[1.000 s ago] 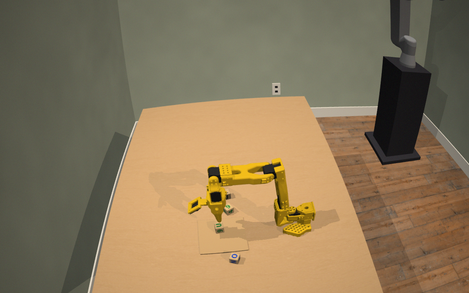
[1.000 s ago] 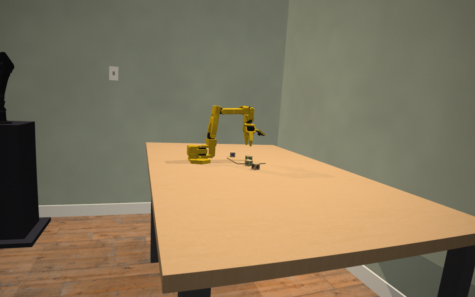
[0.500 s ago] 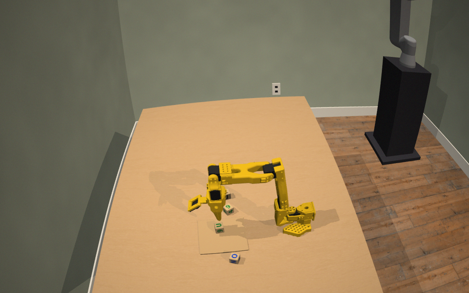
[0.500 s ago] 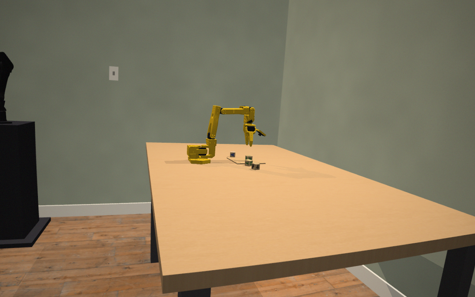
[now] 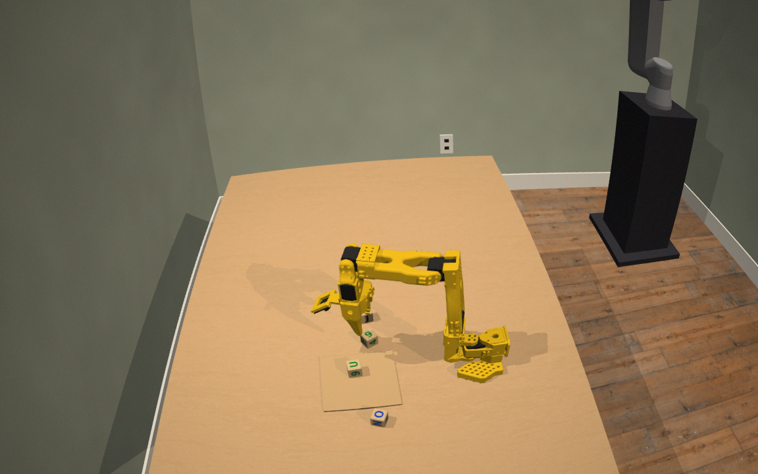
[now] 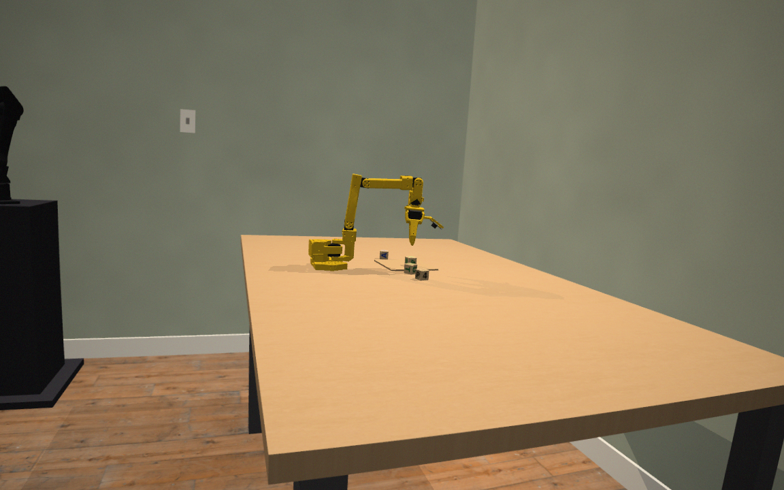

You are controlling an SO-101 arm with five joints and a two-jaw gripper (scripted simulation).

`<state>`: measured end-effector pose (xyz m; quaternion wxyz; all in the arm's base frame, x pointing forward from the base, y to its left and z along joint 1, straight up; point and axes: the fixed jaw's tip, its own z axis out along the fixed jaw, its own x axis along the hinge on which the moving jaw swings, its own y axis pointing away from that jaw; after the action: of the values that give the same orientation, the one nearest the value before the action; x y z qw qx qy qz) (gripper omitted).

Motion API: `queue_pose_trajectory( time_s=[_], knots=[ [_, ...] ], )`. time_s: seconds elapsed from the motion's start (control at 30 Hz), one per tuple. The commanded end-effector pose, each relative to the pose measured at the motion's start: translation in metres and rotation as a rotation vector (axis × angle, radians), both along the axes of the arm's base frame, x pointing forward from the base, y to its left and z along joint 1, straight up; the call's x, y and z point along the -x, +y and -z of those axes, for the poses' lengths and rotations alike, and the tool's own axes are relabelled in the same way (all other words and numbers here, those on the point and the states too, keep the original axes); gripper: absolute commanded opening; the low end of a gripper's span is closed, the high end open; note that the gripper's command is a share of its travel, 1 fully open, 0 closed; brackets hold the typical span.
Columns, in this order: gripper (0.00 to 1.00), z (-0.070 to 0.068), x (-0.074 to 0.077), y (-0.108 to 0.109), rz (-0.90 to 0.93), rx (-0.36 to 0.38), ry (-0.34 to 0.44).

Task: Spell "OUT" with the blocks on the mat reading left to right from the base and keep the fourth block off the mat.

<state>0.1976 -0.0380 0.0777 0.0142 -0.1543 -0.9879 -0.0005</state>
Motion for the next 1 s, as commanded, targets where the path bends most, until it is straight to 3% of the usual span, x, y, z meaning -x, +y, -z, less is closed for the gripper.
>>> queue_pose_trajectory(
  time_s=[0.0,0.97],
  knots=[
    [0.32,-0.012,0.001,-0.016,0.080,0.017,-0.067],
    [0.32,-0.012,0.002,-0.027,0.132,0.019,-0.068]
  ],
)
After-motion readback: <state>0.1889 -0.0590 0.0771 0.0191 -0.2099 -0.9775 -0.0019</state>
